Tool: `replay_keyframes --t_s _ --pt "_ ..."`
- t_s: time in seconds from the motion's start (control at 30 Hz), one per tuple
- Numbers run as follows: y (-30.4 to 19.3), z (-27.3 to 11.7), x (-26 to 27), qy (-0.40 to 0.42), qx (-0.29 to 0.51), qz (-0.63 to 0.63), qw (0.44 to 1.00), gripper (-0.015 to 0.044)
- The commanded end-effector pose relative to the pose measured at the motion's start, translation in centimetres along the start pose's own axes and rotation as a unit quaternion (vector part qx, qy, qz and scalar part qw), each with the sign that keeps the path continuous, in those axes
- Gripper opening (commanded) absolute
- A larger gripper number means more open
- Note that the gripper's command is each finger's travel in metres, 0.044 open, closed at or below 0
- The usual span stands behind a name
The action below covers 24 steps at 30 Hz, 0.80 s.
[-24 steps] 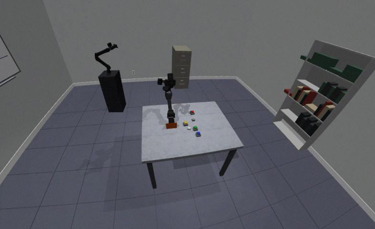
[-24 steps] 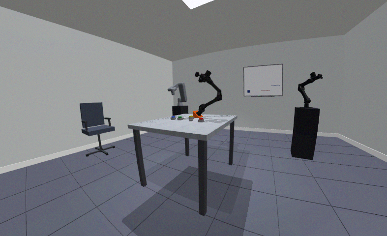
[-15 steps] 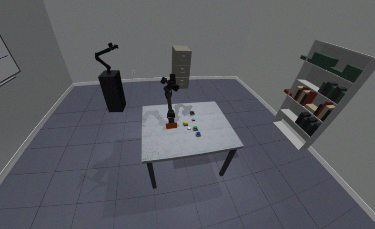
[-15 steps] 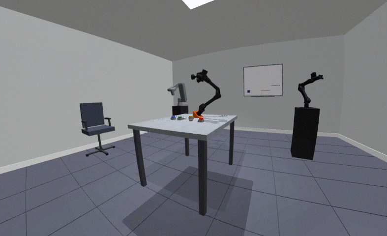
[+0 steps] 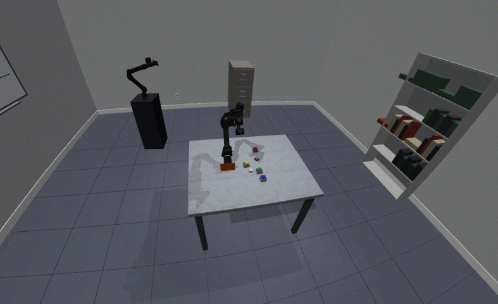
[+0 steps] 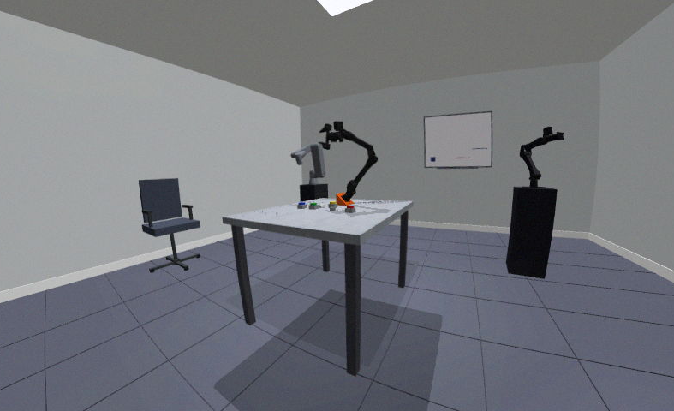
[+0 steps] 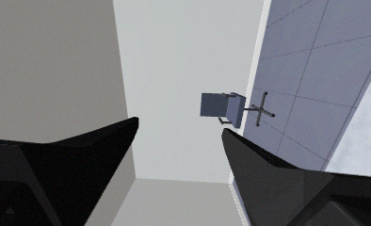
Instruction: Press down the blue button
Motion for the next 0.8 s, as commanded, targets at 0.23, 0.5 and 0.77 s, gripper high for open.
replay_keyframes --t_s 0.23,0.5,0.77 --pt "-6.0 4.9 -9.6 -0.2 0.125 -0.448 0.862 0.04" --pt "-8.2 6.5 -15.2 -0.267 0.24 -0.634 0.684 0.04" --pt "-9.7 7.2 -20.9 -0.292 0.37 -0.744 0.473 0.04"
Point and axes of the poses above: the point midway between the two fingers, 35 mm back from their tips, its own z axis out along the fingers, its own x axis across the jaws, y = z × x, the point moved 6 cm from there along -z, back along the fingers, and after that the axes turned 13 degrees about z, right-handed, at the moved point
